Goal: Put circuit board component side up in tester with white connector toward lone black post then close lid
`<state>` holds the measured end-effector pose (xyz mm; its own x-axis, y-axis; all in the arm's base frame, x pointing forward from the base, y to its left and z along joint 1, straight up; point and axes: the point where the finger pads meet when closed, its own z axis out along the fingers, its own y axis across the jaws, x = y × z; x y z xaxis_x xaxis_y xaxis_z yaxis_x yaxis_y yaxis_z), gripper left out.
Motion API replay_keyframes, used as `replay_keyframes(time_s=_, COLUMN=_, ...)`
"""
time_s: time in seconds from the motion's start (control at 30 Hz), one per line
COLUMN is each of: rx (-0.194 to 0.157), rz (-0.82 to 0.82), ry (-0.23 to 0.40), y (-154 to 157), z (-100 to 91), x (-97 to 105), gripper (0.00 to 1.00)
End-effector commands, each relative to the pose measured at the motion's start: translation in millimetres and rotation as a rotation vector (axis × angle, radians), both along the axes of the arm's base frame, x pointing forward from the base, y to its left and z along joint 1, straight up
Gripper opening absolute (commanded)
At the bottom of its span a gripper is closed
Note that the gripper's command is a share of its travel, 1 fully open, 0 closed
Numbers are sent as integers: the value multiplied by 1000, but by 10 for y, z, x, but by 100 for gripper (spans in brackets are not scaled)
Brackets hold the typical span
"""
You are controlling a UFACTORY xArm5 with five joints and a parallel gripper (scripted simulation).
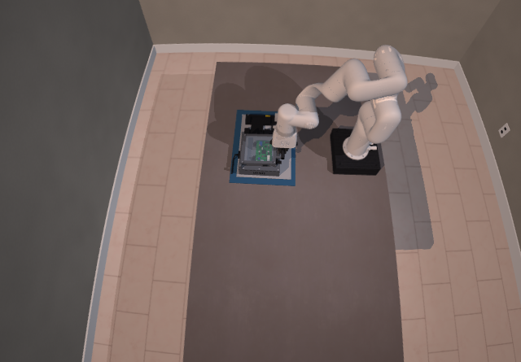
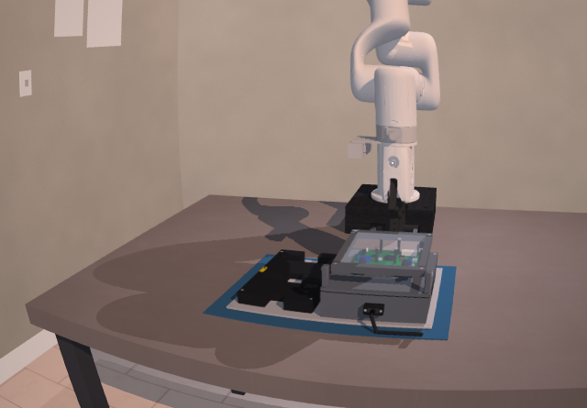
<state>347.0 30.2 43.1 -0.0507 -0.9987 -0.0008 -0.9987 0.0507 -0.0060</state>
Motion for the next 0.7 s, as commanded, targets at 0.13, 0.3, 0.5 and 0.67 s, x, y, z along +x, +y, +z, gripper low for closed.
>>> replay_keyframes(time_s=0.13, rx=0, rz=0, ry=-2, y=1, z=-9, x=10, gripper=0)
replay_keyframes(time_s=0.3, rx=0, rz=0, ry=-2, y=1, z=-9, x=10, gripper=0)
replay_keyframes(time_s=0.5, rx=0, rz=0, ry=-2, y=1, z=-19, x=10, gripper=0)
replay_keyframes(time_s=0.67, rx=0, rz=0, ry=-2, y=1, z=-29, x=10, gripper=0)
